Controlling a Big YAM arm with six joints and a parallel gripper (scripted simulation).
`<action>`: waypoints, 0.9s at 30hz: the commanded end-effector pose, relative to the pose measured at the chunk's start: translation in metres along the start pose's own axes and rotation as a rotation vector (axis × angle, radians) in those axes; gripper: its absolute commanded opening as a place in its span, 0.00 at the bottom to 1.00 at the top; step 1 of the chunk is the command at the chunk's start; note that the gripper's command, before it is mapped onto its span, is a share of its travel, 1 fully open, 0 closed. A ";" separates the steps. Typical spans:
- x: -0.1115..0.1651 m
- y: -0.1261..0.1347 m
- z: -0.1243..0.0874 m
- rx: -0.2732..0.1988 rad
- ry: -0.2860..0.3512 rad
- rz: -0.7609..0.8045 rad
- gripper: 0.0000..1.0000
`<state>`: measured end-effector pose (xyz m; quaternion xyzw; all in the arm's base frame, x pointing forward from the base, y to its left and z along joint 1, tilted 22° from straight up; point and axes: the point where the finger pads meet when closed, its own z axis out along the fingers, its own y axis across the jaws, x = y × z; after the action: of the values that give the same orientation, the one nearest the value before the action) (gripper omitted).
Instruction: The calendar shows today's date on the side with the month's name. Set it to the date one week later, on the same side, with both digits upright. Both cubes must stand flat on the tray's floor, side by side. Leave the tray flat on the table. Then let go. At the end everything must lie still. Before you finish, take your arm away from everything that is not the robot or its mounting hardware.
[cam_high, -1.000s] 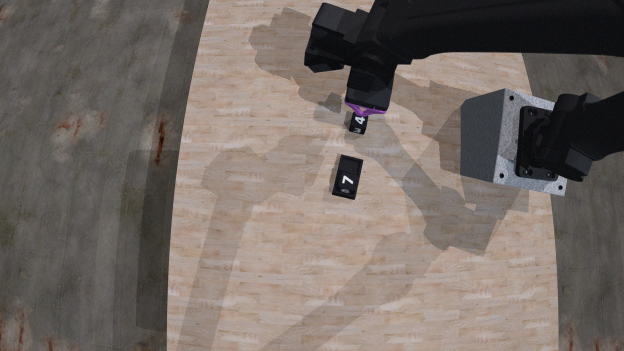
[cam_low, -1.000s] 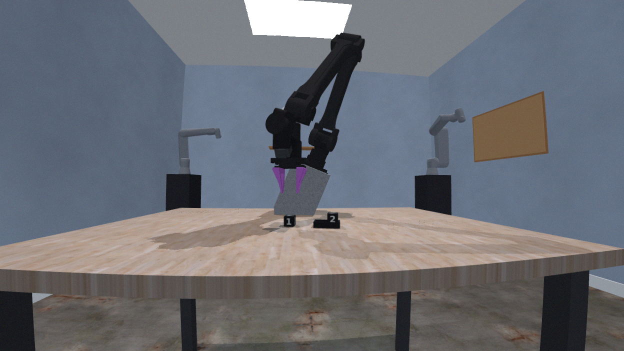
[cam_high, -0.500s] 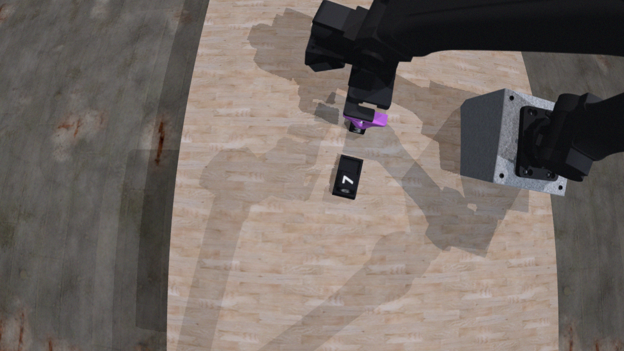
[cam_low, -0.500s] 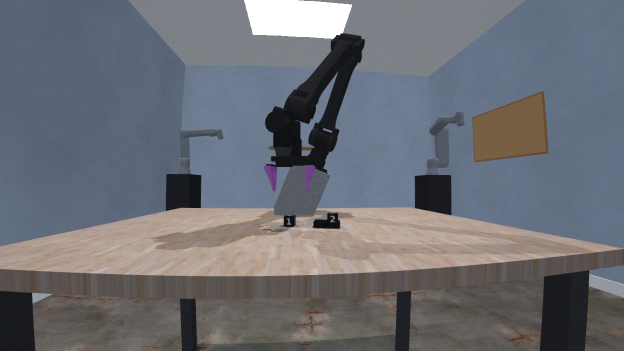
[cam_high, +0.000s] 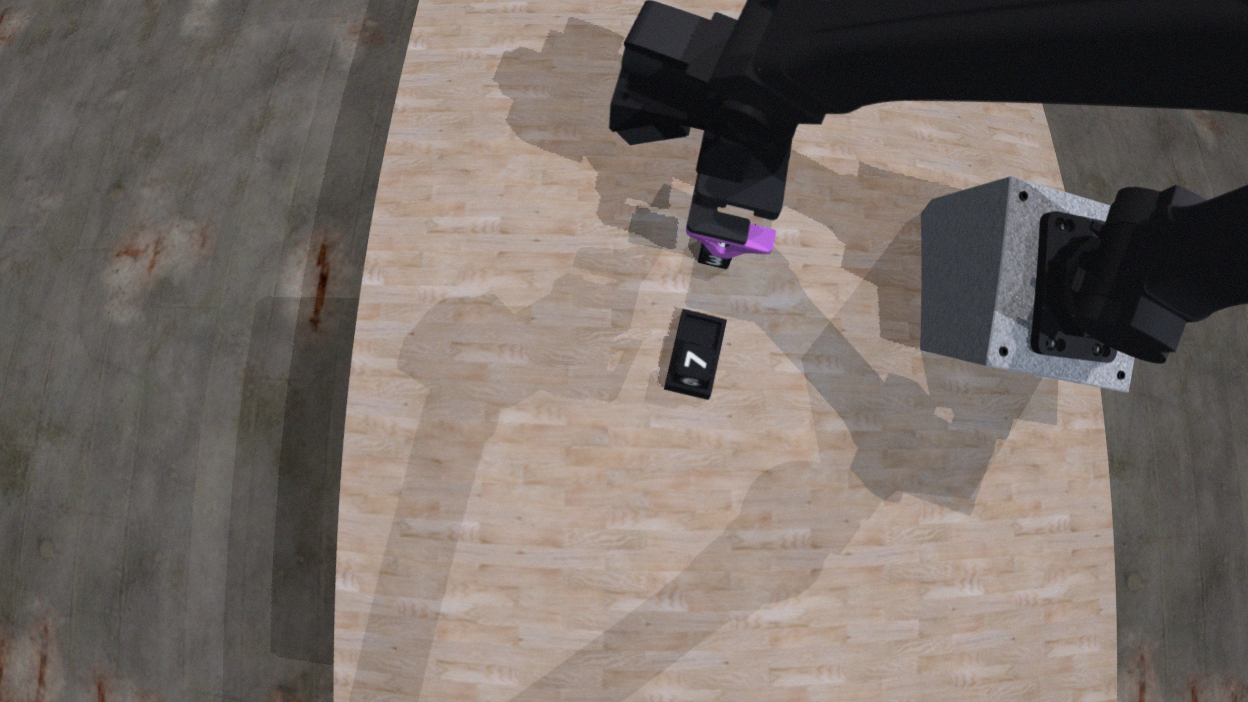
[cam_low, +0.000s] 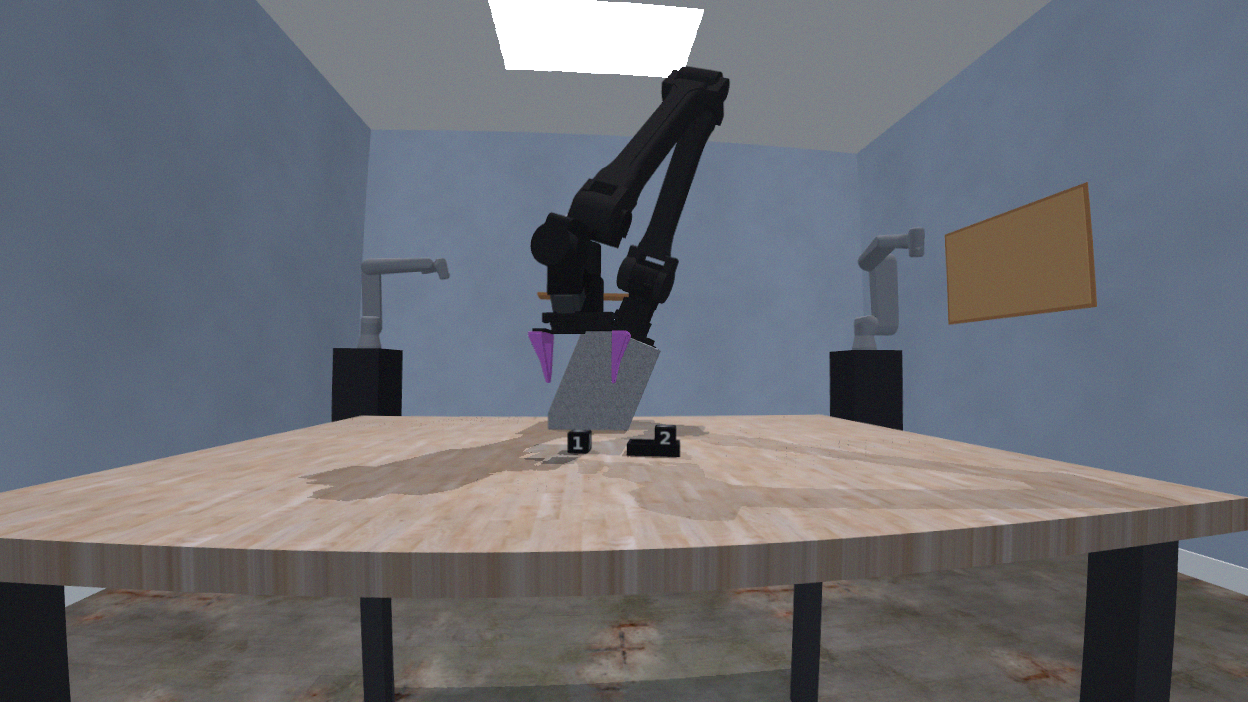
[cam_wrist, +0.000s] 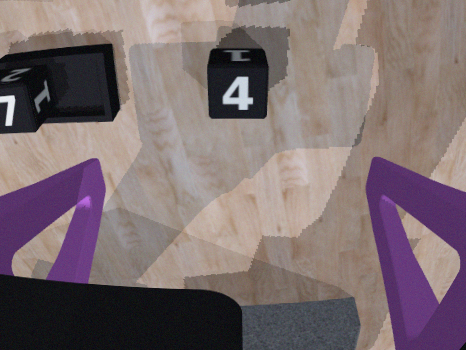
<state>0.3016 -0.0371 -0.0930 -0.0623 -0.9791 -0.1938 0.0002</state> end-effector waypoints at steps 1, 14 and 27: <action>-0.025 0.007 -0.013 0.015 -0.048 -0.092 1.00; -0.011 0.044 -0.006 0.011 -0.020 -0.527 1.00; -0.011 0.082 -0.005 0.014 -0.022 -0.979 1.00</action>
<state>0.3202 0.0269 -0.0631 0.3332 -0.9239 -0.1699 -0.0801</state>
